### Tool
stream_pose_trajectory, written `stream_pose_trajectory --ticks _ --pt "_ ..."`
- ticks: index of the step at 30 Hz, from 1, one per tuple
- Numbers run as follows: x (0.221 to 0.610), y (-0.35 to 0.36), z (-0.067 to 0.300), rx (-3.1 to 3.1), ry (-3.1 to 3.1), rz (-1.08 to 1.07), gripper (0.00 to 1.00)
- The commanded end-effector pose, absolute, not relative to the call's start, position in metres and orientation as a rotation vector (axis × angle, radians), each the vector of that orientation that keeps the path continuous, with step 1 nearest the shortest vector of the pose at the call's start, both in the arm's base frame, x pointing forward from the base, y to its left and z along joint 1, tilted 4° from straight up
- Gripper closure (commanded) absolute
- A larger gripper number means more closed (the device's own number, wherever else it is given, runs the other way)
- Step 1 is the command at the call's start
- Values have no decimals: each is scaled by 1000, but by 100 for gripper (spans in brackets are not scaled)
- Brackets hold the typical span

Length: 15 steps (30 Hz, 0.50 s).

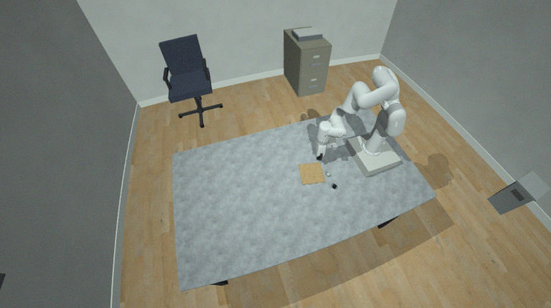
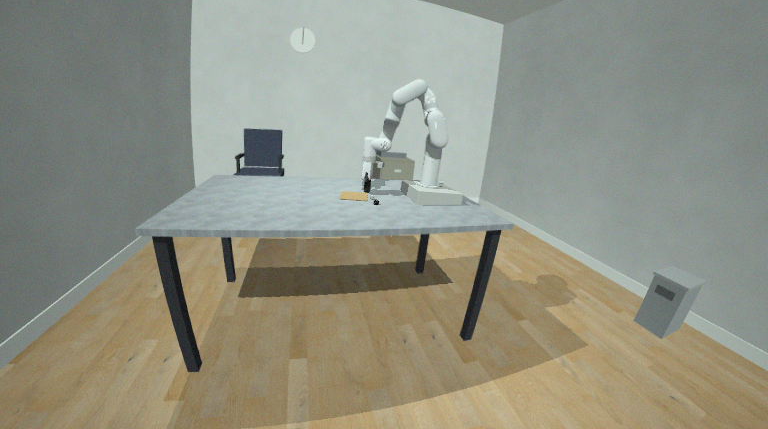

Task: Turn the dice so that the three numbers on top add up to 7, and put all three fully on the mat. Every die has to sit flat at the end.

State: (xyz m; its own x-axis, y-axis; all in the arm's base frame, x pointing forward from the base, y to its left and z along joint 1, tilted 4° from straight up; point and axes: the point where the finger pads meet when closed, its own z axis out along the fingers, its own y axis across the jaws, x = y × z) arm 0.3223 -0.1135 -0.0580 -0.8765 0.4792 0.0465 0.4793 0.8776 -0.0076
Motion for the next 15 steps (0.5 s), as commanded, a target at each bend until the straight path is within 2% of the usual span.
stream_pose_trajectory --ticks 1,15 --pt "323 -114 -57 -766 -3001 -6 85" --pt "323 -114 -56 -766 -3001 -6 85"
